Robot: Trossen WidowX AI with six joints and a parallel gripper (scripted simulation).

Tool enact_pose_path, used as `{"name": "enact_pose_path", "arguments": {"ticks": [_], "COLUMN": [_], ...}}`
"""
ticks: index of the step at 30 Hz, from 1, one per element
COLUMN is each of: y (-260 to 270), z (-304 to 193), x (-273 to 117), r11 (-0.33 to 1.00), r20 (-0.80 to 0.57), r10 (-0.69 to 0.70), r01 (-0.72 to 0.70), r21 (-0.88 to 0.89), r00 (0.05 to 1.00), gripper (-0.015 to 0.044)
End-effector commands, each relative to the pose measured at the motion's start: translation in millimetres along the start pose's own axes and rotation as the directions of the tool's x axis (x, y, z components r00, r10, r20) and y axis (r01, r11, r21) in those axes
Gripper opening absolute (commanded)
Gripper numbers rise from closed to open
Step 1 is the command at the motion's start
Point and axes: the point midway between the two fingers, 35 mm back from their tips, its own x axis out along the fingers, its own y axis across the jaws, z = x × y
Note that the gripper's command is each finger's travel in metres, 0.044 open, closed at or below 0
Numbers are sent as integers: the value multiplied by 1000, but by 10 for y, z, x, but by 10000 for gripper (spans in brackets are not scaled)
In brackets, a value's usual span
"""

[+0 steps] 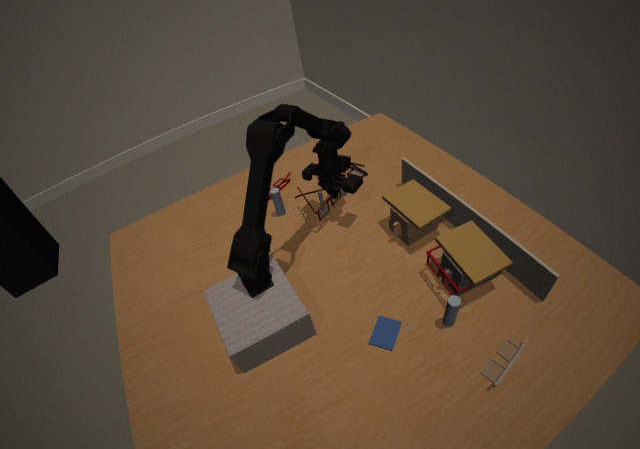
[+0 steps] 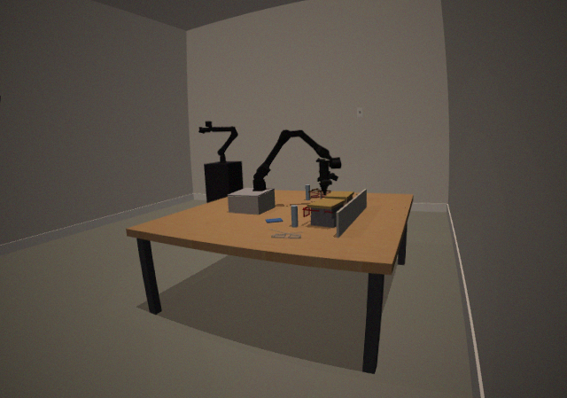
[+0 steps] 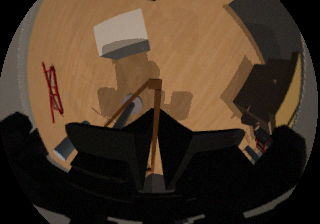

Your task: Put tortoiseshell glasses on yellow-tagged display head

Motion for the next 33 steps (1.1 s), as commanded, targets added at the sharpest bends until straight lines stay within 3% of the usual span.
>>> {"name": "enact_pose_path", "arguments": {"ticks": [1, 33], "y": [-31, -153], "z": [-40, -170], "x": [12, 15], "r11": [1000, 1000], "r20": [-1, -2], "r10": [3, 2], "r01": [-3, -1], "r21": [2, 2], "r00": [1000, 1000], "gripper": [0, 0]}}
